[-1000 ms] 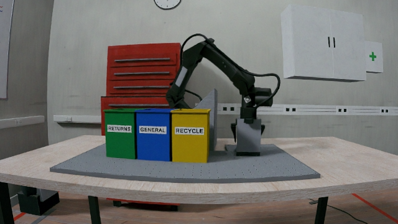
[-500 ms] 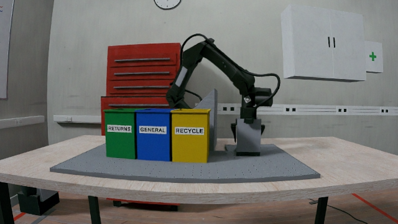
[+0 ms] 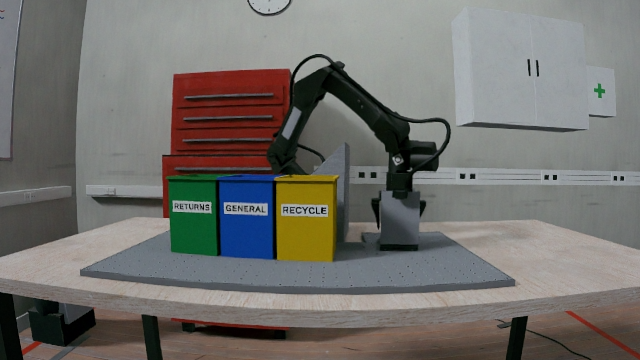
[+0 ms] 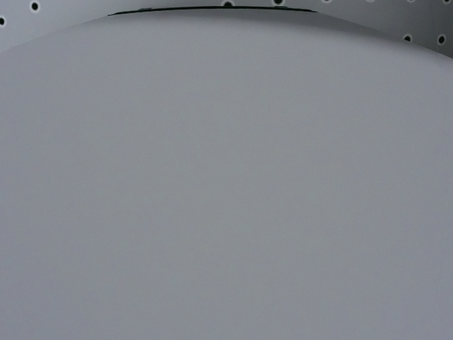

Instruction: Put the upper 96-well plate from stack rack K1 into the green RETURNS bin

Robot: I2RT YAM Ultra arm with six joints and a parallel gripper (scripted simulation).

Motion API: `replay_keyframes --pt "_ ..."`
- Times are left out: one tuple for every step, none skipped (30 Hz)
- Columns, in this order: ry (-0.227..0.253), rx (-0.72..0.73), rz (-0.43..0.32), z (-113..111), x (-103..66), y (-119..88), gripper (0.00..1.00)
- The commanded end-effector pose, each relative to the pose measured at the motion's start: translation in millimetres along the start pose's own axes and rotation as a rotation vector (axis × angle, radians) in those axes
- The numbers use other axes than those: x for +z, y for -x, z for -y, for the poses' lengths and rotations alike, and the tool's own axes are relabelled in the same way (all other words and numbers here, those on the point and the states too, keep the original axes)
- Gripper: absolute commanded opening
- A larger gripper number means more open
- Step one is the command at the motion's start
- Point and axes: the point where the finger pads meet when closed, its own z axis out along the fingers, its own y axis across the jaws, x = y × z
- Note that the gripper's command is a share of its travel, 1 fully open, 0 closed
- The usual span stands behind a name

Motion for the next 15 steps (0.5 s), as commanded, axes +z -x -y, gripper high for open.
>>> replay_keyframes --pt "0.011 -0.003 0.011 -4.5 9.9 2.5 1.00" --pt "0.011 -0.003 0.011 -4.5 9.9 2.5 1.00" --pt "0.011 -0.003 0.011 -4.5 9.9 2.5 1.00" --pt "0.011 -0.003 0.011 -4.5 9.9 2.5 1.00" --pt "0.011 -0.003 0.011 -4.5 9.9 2.5 0.00" --pt "0.012 -0.003 0.012 -4.9 9.7 2.8 0.00" --pt "0.012 -0.003 0.012 -4.8 9.7 2.7 0.00" --pt "0.012 -0.003 0.012 -4.8 9.7 2.7 0.00" --pt "0.012 -0.003 0.012 -4.8 9.7 2.7 0.00" --pt "0.012 -0.003 0.012 -4.8 9.7 2.7 0.00" --pt "0.012 -0.003 0.012 -4.8 9.7 2.7 0.00" --pt "0.012 -0.003 0.012 -4.8 9.7 2.7 0.00" --pt "0.012 -0.003 0.012 -4.8 9.7 2.7 0.00" --pt "0.012 -0.003 0.012 -4.8 9.7 2.7 0.00" --pt "0.012 -0.003 0.012 -4.8 9.7 2.7 0.00"
